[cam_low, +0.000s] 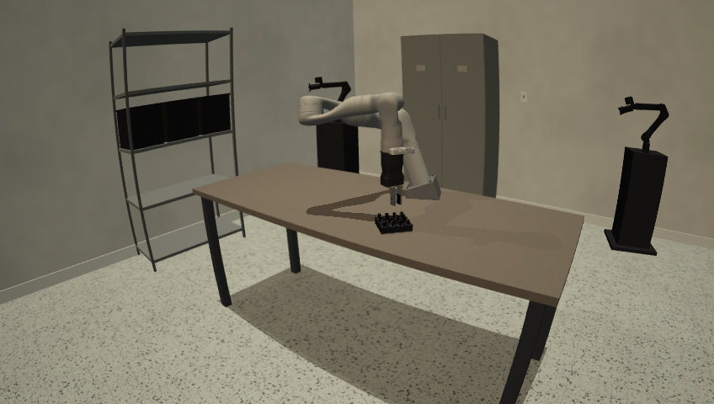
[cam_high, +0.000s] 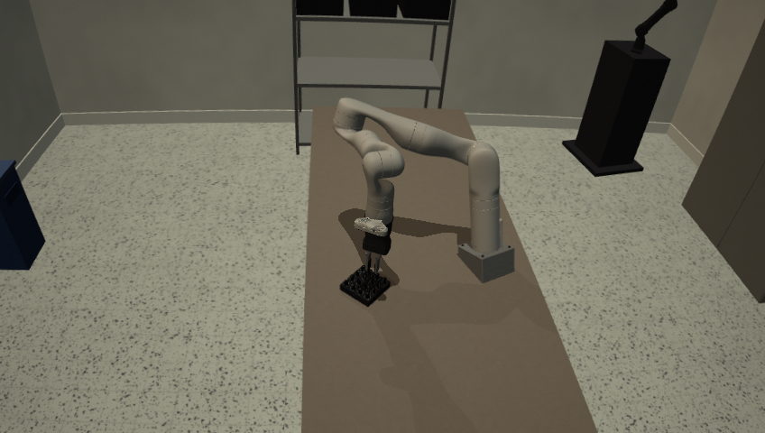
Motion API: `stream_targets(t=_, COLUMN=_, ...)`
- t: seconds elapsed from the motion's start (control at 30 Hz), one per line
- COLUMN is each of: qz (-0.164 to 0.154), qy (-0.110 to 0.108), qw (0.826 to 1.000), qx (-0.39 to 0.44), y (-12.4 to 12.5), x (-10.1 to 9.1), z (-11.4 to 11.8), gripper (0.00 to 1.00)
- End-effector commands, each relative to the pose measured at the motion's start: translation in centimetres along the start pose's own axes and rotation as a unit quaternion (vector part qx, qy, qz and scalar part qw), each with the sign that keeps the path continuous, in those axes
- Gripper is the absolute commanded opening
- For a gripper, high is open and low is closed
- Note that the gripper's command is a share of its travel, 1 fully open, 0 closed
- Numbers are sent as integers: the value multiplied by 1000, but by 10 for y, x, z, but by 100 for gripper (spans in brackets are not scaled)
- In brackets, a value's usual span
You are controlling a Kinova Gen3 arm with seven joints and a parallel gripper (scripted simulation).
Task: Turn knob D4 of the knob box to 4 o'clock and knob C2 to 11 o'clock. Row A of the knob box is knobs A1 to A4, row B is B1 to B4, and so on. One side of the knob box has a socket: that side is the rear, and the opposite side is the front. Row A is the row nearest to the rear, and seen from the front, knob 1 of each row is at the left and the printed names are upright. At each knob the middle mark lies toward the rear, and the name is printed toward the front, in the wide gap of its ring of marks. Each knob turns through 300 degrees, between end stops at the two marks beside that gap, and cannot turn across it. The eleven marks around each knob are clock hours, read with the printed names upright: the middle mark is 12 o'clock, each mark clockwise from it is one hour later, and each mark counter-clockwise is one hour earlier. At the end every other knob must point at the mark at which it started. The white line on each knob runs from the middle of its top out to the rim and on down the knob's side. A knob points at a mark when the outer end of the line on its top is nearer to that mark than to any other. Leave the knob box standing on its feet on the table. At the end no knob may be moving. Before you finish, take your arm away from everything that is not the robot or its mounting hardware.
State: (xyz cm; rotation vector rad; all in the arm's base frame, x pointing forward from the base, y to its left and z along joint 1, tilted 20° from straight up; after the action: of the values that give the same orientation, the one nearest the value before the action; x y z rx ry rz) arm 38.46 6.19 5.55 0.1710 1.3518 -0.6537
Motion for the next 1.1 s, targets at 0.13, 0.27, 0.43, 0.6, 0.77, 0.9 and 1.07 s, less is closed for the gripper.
stream_targets(t=0.13, qz=0, qy=0, qw=1000, qx=0, y=0, x=7, z=0, gripper=46)
stream_targets(t=0.27, qz=0, qy=0, qw=1000, qx=0, y=0, x=13, z=-1, gripper=46)
stream_targets(t=0.43, qz=0, qy=0, qw=1000, qx=0, y=0, x=19, z=-1, gripper=46)
stream_targets(t=0.6, qz=0, qy=0, qw=1000, qx=0, y=0, x=23, z=-1, gripper=46)
stream_targets(t=0.77, qz=0, qy=0, qw=1000, qx=0, y=0, x=28, z=-1, gripper=46)
stream_targets(t=0.9, qz=0, qy=0, qw=1000, qx=0, y=0, x=30, z=-1, gripper=46)
stream_targets(t=1.07, qz=0, qy=0, qw=1000, qx=0, y=0, x=31, z=-1, gripper=46)
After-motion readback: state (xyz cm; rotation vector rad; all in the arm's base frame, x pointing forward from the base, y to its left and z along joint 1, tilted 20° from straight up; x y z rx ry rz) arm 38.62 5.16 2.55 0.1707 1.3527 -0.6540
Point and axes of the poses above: the point where the finger pads meet when closed, its own x axis out along the fingers, its own z axis across the jaws, y = z × x, the point moved 1 cm from there along -x, back along the fingers, and after that the axes turned 4 degrees about -x, right-handed, at the moved point
